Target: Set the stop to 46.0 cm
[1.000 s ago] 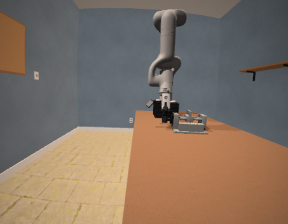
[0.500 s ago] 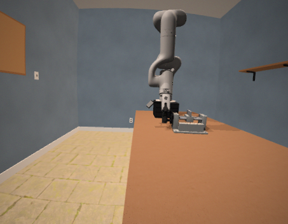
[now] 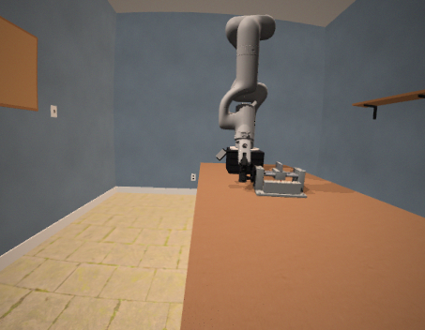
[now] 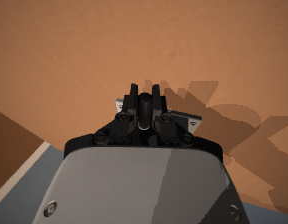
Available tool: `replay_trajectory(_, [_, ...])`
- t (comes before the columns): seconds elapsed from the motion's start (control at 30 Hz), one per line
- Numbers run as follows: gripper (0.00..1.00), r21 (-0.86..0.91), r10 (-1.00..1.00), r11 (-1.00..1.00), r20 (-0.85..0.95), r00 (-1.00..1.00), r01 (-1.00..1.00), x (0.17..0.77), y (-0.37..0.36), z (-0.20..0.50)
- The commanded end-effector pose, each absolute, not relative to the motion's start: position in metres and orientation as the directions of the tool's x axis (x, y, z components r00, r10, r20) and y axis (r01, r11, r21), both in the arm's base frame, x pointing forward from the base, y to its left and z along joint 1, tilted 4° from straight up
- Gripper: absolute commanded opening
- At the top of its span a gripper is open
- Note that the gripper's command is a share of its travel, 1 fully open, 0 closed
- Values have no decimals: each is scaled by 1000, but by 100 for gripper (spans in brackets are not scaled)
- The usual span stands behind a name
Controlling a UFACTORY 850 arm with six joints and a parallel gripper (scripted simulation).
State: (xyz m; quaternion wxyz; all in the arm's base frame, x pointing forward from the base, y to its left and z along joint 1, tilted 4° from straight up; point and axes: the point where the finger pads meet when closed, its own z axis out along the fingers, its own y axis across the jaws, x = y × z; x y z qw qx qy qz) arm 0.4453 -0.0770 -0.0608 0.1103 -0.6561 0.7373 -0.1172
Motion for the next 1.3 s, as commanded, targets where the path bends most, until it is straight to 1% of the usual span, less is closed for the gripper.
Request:
replay_trajectory(0.0, [6,-318,-993,112,-9,-115,-941,444,-77,-63])
replay_trajectory(1.27, [6,-318,-993,112,-9,-115,-941,408,-73,-65])
